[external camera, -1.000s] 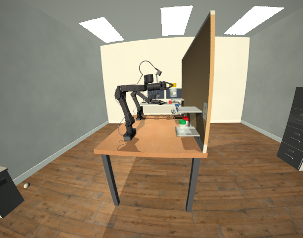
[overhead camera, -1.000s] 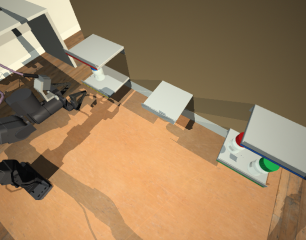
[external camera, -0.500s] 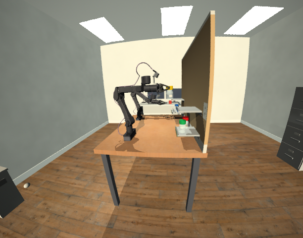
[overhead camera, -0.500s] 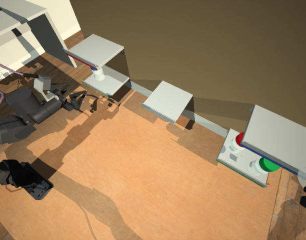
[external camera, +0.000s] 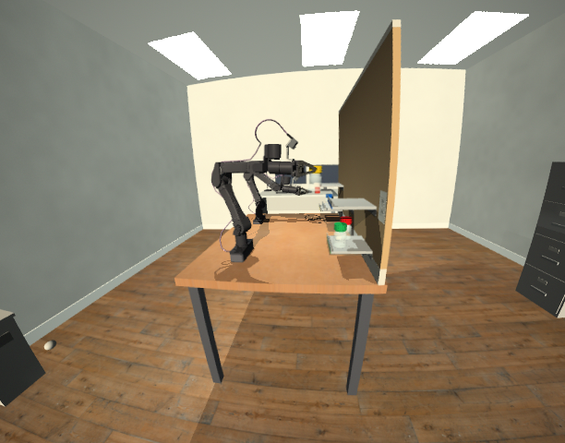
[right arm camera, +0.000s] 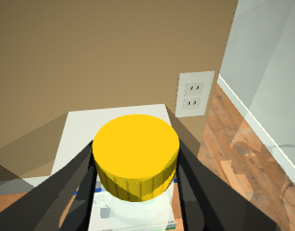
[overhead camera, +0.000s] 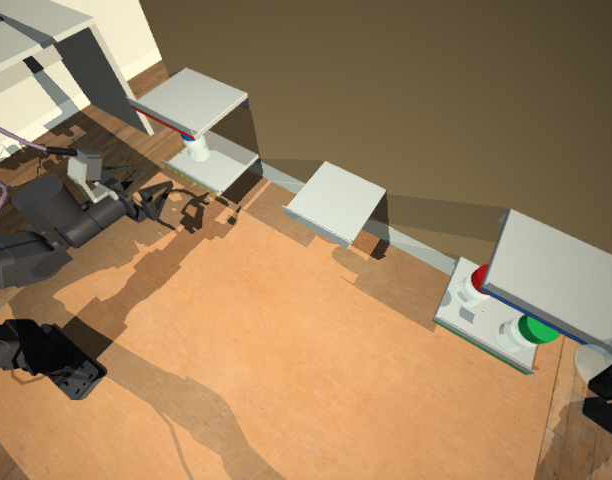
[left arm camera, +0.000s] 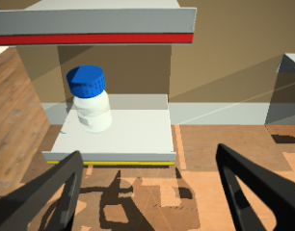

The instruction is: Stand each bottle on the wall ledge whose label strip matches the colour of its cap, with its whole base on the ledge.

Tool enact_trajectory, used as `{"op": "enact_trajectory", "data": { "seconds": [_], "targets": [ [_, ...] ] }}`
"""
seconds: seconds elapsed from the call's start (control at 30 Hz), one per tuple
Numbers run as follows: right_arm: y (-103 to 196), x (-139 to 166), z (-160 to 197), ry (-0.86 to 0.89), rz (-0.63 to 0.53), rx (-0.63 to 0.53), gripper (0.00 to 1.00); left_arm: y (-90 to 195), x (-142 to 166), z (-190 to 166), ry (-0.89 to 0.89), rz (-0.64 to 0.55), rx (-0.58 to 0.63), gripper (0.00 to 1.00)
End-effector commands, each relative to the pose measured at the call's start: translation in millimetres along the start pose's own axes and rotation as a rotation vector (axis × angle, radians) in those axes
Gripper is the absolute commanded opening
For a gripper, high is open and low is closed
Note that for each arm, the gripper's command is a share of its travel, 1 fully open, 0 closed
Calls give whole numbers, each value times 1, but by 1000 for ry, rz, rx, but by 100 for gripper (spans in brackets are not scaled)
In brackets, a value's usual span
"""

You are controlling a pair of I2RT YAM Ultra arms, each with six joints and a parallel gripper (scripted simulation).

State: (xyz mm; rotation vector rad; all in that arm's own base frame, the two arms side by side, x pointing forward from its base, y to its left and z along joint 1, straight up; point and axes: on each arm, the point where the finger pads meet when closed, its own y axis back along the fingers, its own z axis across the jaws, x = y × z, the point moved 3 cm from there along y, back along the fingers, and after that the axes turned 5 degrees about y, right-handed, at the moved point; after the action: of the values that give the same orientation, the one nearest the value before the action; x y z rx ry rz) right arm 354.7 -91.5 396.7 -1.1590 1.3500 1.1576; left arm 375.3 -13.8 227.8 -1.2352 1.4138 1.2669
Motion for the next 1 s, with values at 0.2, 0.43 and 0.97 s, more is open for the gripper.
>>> {"op": "enact_trajectory", "data": {
  "seconds": [0.2,0.43,0.97],
  "targets": [
    [9,-34,-4,12,-112,61,50,1,-8,-4,11,2,20,100],
    [-41,-38,33,-65,-135,186,50,4,-23,-62,-33,200,136,100],
    [-62,14,275,-76,-48,112,50,94,-123,-187,-146,332,456,100]
  ]
}}
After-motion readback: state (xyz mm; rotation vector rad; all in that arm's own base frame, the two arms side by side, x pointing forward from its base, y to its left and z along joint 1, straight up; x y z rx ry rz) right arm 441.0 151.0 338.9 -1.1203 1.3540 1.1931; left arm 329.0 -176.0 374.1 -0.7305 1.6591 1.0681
